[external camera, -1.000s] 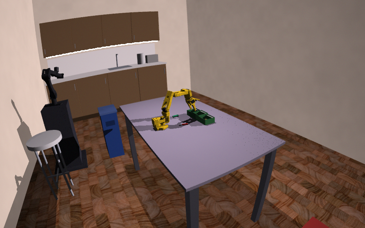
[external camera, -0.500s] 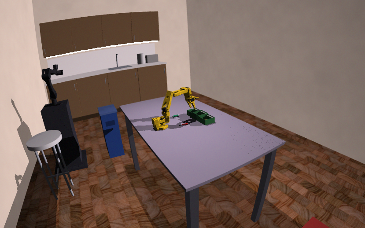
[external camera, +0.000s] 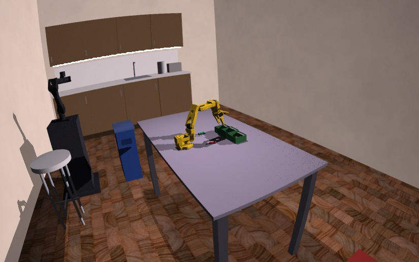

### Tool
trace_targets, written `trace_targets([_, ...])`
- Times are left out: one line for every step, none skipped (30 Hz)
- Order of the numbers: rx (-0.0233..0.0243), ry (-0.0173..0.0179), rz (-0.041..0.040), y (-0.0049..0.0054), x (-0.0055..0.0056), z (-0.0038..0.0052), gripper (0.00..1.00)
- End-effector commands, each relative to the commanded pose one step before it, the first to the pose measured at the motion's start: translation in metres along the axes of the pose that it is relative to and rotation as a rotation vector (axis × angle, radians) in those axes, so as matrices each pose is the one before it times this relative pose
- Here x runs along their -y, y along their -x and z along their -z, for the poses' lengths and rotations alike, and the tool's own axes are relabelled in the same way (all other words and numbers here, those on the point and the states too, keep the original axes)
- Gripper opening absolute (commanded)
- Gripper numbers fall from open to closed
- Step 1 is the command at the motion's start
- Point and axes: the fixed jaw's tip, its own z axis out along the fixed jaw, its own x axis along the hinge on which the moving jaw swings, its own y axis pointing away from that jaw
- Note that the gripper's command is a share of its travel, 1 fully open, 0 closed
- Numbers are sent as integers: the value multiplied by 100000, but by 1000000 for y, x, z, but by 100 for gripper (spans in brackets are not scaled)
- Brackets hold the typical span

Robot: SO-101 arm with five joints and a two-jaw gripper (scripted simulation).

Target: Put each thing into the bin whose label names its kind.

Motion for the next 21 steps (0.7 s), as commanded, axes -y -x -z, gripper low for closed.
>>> trace_targets([8426, -120, -1919, 10893, 3499, 19133, 23])
trace_targets([-50, -97, -207, -692, 845, 1257, 23])
trace_targets([-78, -148, -318, -1076, 1278, 1905, 23])
trace_targets([-109, -204, -438, -1538, 1756, 2598, 23])
trace_targets([-136, -262, -562, -2045, 2220, 3286, 23])
trace_targets([-171, -318, -688, -2617, 2675, 3931, 23])
trace_targets([-198, -370, -806, -3222, 3080, 4489, 23])
trace_targets([-229, -416, -917, -3856, 3421, 4947, 23])
trace_targets([-254, -454, -1013, -4499, 3685, 5255, 23])
trace_targets([-276, -489, -1096, -5118, 3857, 5412, 23])
trace_targets([-291, -508, -1162, -5684, 3952, 5417, 23])
trace_targets([-307, -525, -1202, -6177, 3944, 5265, 23])
trace_targets([-313, -526, -1230, -6553, 3855, 4985, 23])
trace_targets([0, 0, 0, 0, 0, 0, 23])
trace_targets([0, 0, 0, 0, 0, 0, 23])
trace_targets([-313, -517, -1230, -6792, 3686, 4580, 23])
trace_targets([-313, -506, -1210, -6884, 3469, 4099, 23])
trace_targets([-303, -479, -1167, -6812, 3189, 3570, 23])
trace_targets([-287, -451, -1105, -6574, 2883, 3020, 23])
trace_targets([-268, -410, -1025, -6185, 2552, 2484, 23])
trace_targets([-243, -368, -930, -5669, 2207, 1982, 23])
